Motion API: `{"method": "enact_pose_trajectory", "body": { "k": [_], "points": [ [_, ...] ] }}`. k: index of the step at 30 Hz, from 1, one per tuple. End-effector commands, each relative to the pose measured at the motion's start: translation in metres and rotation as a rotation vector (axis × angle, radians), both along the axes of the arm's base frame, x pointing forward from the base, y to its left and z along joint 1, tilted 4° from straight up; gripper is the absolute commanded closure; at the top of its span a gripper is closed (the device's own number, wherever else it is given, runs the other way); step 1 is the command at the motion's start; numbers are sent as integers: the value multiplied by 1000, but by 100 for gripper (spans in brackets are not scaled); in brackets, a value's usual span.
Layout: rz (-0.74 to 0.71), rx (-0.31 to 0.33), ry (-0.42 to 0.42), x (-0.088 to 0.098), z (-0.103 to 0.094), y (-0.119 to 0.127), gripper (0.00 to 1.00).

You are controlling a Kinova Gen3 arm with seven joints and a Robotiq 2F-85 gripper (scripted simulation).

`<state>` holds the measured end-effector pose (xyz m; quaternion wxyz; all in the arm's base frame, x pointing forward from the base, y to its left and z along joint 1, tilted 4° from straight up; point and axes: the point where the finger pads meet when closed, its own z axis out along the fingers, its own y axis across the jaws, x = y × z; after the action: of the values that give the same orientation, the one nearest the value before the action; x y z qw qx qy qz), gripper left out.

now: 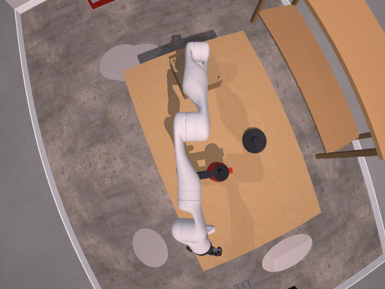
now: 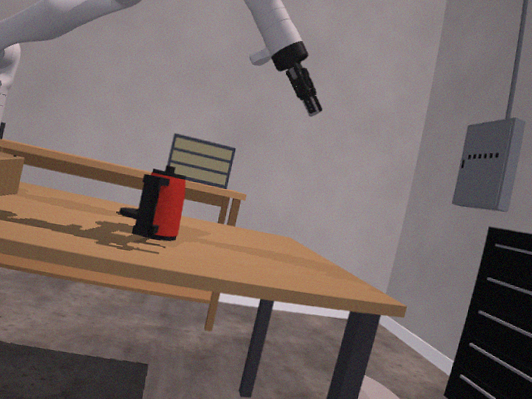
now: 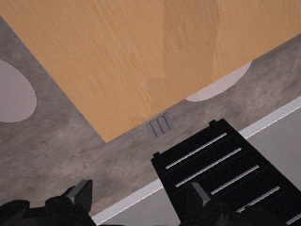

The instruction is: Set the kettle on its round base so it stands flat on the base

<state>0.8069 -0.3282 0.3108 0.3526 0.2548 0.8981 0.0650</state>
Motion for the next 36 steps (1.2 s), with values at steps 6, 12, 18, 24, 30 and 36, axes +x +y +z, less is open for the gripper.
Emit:
{"method": "enact_pose_trajectory", "body": {
  "k": [6,12,18,24,30,36],
  "points": [
    [-7,8,6,-1,0,5,20],
    [-14,15,13,-2,-1,7,20],
    [-28,29,27,-5,-5,12,20],
    [-46,46,44,-8,-9,19,20],
    [-61,59,58,-11,-12,23,20],
    [-87,80,81,-17,-17,31,20]
  ]
}}
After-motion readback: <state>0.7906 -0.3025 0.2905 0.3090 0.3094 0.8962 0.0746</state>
